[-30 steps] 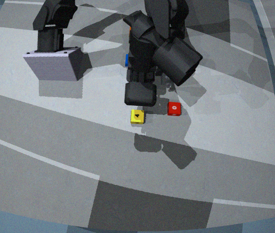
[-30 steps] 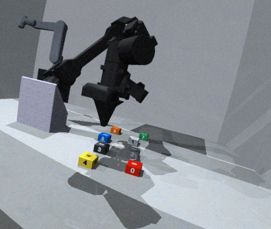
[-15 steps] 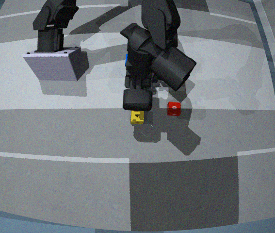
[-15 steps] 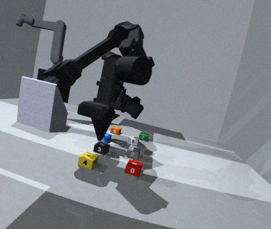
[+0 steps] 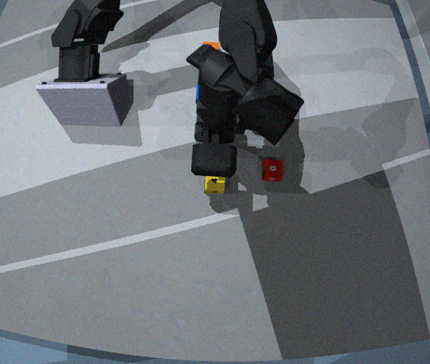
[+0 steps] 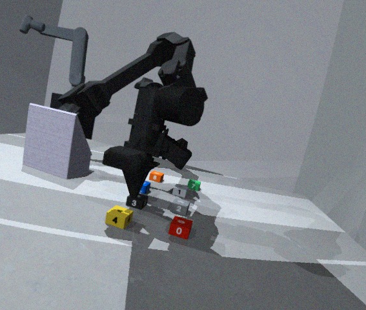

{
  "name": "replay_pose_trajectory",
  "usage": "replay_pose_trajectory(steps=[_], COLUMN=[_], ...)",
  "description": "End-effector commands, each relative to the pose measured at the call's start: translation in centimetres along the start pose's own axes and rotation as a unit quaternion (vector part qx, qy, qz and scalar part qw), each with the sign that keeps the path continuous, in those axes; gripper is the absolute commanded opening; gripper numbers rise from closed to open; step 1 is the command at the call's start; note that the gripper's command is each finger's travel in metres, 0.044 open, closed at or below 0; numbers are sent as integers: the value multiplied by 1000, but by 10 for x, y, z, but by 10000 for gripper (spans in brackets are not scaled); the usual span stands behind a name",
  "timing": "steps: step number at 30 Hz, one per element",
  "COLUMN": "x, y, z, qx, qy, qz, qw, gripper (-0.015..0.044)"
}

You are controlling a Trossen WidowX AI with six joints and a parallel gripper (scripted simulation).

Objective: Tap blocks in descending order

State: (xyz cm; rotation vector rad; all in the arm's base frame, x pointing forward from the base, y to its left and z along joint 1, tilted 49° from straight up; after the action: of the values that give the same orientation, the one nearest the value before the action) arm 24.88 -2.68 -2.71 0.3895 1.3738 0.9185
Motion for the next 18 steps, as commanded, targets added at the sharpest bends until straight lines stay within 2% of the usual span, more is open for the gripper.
replay_pose_trajectory(steps=[1, 3, 8, 14, 18], x=[-9, -26, -31, -107, -109], y=[0, 0, 0, 0, 0], z=[0, 0, 1, 1, 0], qx=[0, 1, 1, 2, 2], qy=[0, 1, 0, 1, 2], qz=[0, 1, 1, -1, 0], qw=[1000, 1000, 1000, 1000, 1000], gripper=[20, 20, 20, 20, 20])
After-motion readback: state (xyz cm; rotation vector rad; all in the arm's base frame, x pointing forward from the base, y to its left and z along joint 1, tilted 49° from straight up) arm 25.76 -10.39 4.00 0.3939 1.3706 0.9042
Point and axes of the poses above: the point midway between the two fingers, 35 mm back from their tips, its own x axis out along the fingers, its own y axis across the jaws, z = x × y, the point moved 7 cm from there along -x, back along the fingers, and after that the axes turned 13 degrees about -x, right-handed, at the moved point
